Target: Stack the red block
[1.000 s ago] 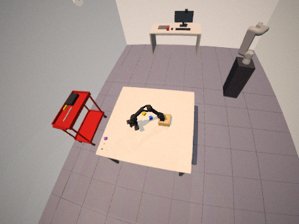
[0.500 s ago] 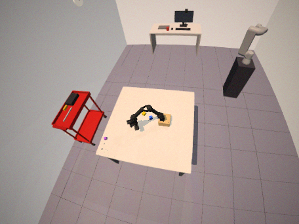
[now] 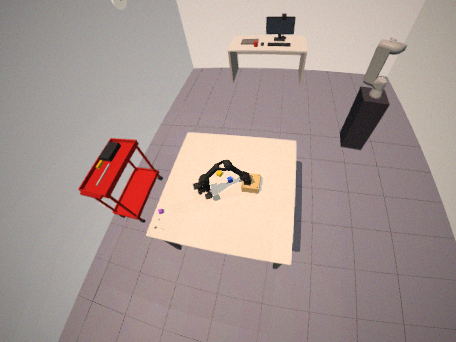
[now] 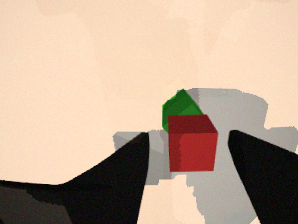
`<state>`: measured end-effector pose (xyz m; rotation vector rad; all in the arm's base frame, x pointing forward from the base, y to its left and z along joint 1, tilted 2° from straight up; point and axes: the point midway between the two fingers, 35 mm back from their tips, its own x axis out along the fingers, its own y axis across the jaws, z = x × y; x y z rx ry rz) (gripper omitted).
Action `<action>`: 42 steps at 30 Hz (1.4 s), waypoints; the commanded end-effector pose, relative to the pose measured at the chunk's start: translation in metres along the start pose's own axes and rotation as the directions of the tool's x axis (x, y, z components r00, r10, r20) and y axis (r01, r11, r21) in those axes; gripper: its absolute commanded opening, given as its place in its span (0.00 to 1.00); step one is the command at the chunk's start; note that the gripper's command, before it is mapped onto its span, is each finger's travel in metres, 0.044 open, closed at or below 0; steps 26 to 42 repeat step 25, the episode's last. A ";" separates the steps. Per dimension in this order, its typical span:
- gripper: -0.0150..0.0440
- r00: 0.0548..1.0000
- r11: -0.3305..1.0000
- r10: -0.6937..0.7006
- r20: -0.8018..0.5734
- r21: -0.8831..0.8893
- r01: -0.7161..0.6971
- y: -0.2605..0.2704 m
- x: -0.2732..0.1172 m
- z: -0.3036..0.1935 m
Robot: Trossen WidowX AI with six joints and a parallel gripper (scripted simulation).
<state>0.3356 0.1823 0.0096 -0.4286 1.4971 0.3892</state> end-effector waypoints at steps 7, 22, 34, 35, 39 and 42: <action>1.00 1.000 1.000 -0.001 -0.001 0.000 0.001 0.000 0.001 0.000; 1.00 1.000 1.000 -0.001 -0.001 0.000 0.001 0.000 0.001 0.000; 1.00 1.000 1.000 -0.001 -0.001 0.000 0.001 0.000 0.001 0.000; 1.00 1.000 1.000 -0.001 -0.001 0.000 0.001 0.000 0.001 0.000; 1.00 1.000 1.000 -0.001 -0.001 0.000 0.001 0.000 0.001 0.000; 1.00 1.000 1.000 -0.001 -0.001 0.000 0.001 0.000 0.001 0.000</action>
